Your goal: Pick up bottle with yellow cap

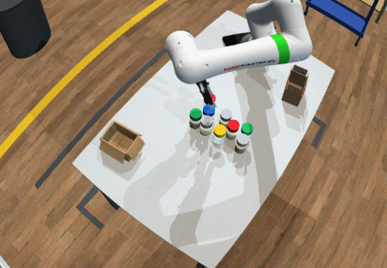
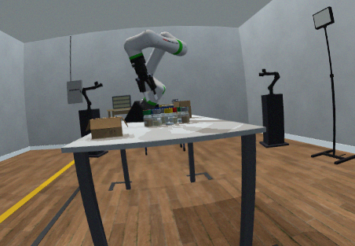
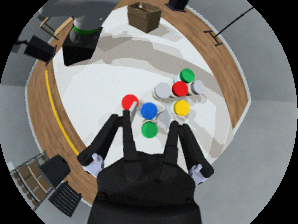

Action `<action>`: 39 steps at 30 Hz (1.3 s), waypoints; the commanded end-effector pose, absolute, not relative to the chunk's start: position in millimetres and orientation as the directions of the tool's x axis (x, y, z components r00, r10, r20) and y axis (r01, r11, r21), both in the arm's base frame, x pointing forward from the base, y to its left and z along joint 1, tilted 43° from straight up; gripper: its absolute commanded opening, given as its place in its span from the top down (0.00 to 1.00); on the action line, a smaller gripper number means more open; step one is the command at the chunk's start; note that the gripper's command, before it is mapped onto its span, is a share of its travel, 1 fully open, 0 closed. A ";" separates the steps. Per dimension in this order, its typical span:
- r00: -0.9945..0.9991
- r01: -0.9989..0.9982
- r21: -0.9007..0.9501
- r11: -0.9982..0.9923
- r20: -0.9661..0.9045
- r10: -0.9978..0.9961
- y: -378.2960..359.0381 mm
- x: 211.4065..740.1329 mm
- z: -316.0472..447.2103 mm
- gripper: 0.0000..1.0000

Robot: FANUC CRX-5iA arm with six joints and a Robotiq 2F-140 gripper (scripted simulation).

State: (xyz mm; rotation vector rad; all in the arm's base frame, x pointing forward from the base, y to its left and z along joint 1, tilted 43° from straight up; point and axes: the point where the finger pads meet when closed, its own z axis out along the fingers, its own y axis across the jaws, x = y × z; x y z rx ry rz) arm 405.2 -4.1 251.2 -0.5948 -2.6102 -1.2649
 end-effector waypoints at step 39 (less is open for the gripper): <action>-0.910 0.405 0.664 0.629 0.360 0.205 56.6 396.2 304.3 0.49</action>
